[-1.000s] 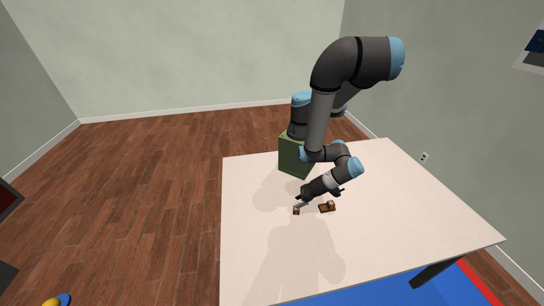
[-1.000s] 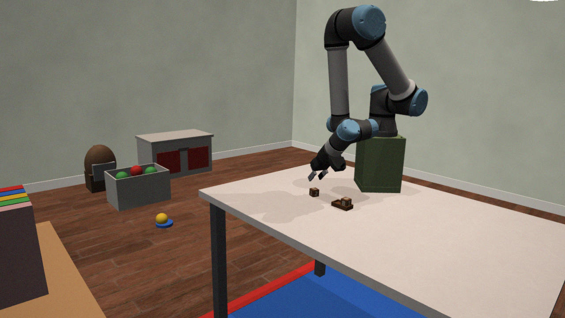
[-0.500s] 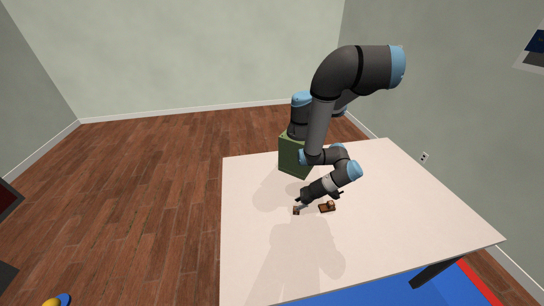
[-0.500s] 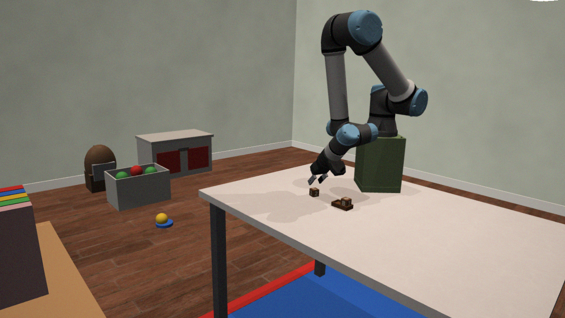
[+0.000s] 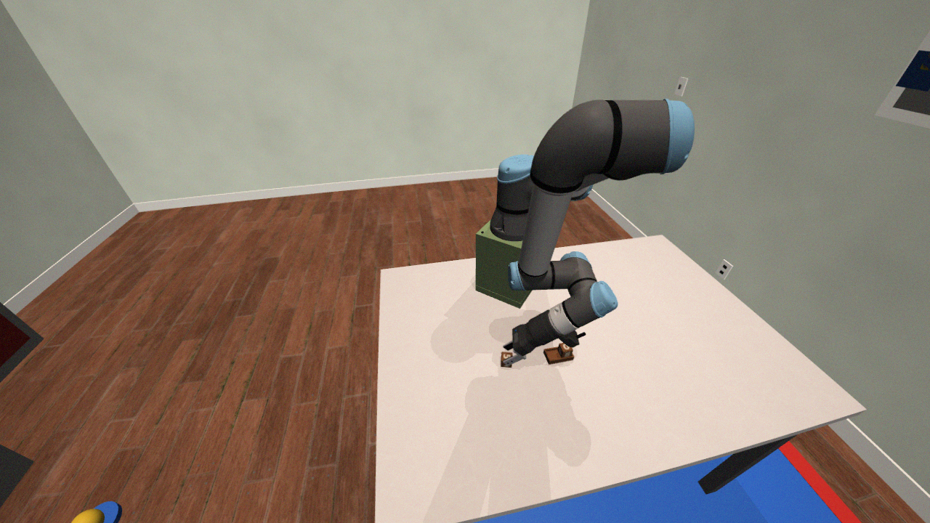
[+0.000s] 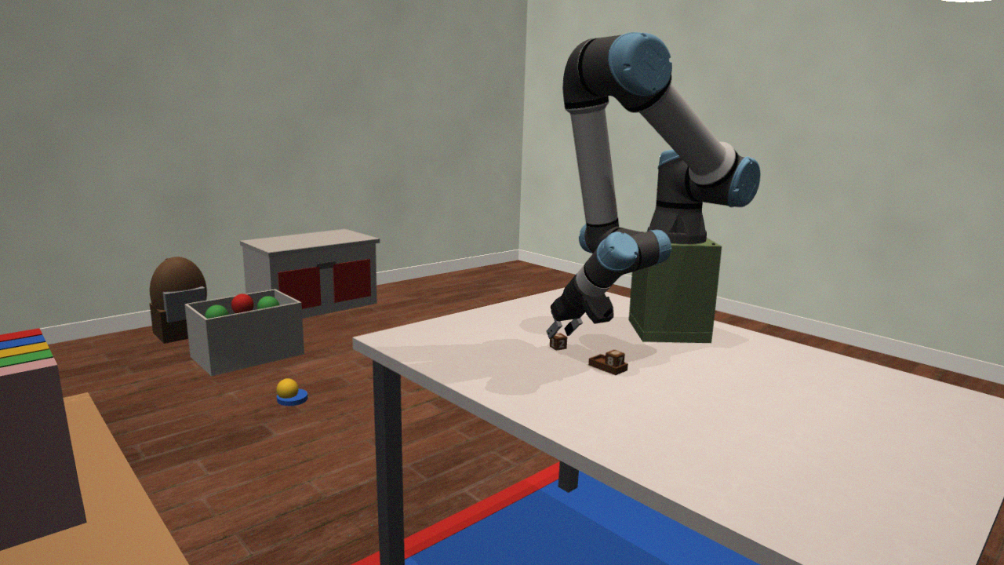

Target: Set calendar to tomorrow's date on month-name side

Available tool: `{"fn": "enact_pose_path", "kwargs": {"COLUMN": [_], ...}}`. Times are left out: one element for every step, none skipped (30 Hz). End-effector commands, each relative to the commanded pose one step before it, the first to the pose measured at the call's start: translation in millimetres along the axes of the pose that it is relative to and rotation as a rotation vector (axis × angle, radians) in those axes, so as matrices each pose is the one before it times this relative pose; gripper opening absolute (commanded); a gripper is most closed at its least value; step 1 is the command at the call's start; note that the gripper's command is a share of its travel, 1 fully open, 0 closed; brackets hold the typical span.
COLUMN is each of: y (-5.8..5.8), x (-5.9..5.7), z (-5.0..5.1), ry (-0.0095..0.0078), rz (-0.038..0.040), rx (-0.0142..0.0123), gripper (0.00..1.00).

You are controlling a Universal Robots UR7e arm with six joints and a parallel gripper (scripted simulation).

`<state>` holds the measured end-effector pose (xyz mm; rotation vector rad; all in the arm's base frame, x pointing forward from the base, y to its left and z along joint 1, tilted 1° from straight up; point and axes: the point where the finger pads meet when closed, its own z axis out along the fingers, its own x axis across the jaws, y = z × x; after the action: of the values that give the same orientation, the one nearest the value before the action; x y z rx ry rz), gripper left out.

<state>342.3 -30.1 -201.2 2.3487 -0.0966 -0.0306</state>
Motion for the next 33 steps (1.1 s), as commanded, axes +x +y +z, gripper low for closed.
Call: {"fn": "enact_pose_path", "kwargs": {"y": [-7.60,-1.07,-1.02,-0.96,0.00,0.00,-0.90,-0.83,-0.76,-0.70,-0.63,-0.56,-0.50,-0.43,-0.36,-0.30,-0.24,-0.19,-0.14,-0.10,-0.06,0.00,0.00,0.16,0.10,0.07,0.04,0.01,0.00,0.00,0.00,0.00,0.00], "x": [2.94,0.00,-0.01,-0.01,0.00,0.00,0.00,0.00,-0.01,-0.01,0.00,0.00,0.00,0.00,0.00,0.00,0.00,0.00,0.00,0.00,0.00,0.00,0.00,-0.46,-0.03,0.00,0.03,0.02,-0.01,-0.01,0.00,0.00,0.00], "z": [7.25,1.08,1.03,0.97,0.00,0.00,0.90,0.84,0.77,0.70,0.64,0.57,0.50,0.43,0.37,0.30,0.25,0.19,0.14,0.10,0.06,0.00,0.00,-0.08,-0.09,-0.07,-0.04,-0.02,0.00,0.00,0.00,0.00,0.00], "ry": [0.00560,-0.00001,-0.00001,-0.00001,0.00000,0.00000,-0.00001,-0.00001,-0.00001,-0.00001,-0.00001,-0.00001,-0.00001,-0.00001,0.00000,0.00000,0.00000,0.00000,0.00000,0.00000,0.00000,0.00000,0.00000,-0.00047,0.00001,0.00002,0.00005,0.00001,-0.00003,-0.00002,-0.00001,-0.00001,0.00000], "rz": [0.00407,0.00000,0.00000,0.00000,0.00000,0.00000,0.00000,0.00000,0.00000,0.00000,0.00001,0.00001,0.00001,0.00002,0.00002,0.00002,0.00002,0.00001,0.00001,0.00001,0.00001,0.00000,0.00000,-0.00045,0.00002,0.00003,0.00005,0.00002,-0.00002,-0.00002,-0.00001,-0.00001,0.00000], "rx": [-0.00009,0.00000,0.00000,0.00000,0.00000,0.00000,0.00000,0.00000,0.00000,0.00000,0.00000,0.00000,0.00000,0.00000,0.00000,0.00000,0.00000,0.00000,0.00000,0.00000,0.00000,0.00000,0.00000,-0.00008,0.00000,0.00000,0.00001,0.00000,0.00000,0.00000,0.00000,0.00000,0.00000], "gripper": [0.90,0.90,0.90,0.90,0.90,0.90,0.90,0.90,0.90,0.90,0.90,0.90,0.90,0.90,0.90,0.90,0.90,0.90,0.90,0.90,0.90,0.90,0.90,0.90,0.90,0.90,0.90,0.90,0.90,0.90,0.90,0.90,0.90]}}
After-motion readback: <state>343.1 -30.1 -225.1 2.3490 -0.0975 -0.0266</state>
